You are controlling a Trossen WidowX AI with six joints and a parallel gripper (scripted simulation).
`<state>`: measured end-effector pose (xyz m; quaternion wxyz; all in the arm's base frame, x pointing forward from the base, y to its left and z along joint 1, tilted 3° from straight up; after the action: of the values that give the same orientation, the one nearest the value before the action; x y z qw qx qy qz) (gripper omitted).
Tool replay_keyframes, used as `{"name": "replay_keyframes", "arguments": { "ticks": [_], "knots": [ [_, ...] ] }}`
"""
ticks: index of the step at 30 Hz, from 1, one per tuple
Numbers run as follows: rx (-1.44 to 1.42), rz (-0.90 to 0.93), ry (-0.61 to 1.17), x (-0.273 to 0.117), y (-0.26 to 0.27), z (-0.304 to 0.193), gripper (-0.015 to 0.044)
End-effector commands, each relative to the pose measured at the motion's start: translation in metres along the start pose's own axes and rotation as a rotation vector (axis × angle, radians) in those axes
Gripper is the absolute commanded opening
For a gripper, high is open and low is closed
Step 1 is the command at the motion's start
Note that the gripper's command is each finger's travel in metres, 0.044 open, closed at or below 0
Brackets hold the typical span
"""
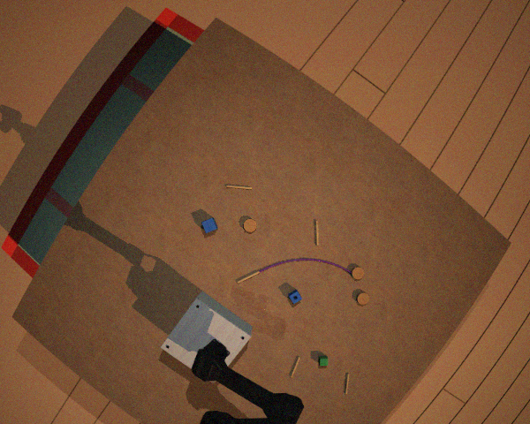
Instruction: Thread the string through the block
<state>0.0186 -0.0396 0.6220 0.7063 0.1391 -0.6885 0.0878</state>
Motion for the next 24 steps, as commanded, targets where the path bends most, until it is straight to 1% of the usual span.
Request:
{"name": "replay_keyframes", "arguments": {
  "ticks": [1, 2, 4, 8, 12, 18, 24],
  "knots": [
    [0.000, 0.000, 0.000, 0.000, 0.000, 0.000, 0.0426],
    [0.000, 0.000, 0.000, 0.000, 0.000, 0.000, 0.0440],
    [-0.021, 0.027, -0.004, 0.000, 0.009, 0.002, 0.0440],
    [-0.140, 0.185, -0.015, -0.005, 0.061, 0.004, 0.0440],
    [-0.264, 0.351, -0.008, -0.016, 0.114, -0.007, 0.0440],
    [-0.439, 0.560, 0.054, -0.041, 0.173, -0.045, 0.0440],
    [-0.597, 0.774, 0.147, -0.077, 0.217, -0.101, 0.0440]
  ]
}}
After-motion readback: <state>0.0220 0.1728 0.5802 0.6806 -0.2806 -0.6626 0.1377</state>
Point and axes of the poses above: the point midway between the two fingers, 35 mm back from their tips, its own x axis out along the fingers, its own y axis across the jaws, z = x × y, the point moved 2 cm from there along -x, back along the fingers, and after that the axes turned 8 degrees about -x, right-handed, at the moved point
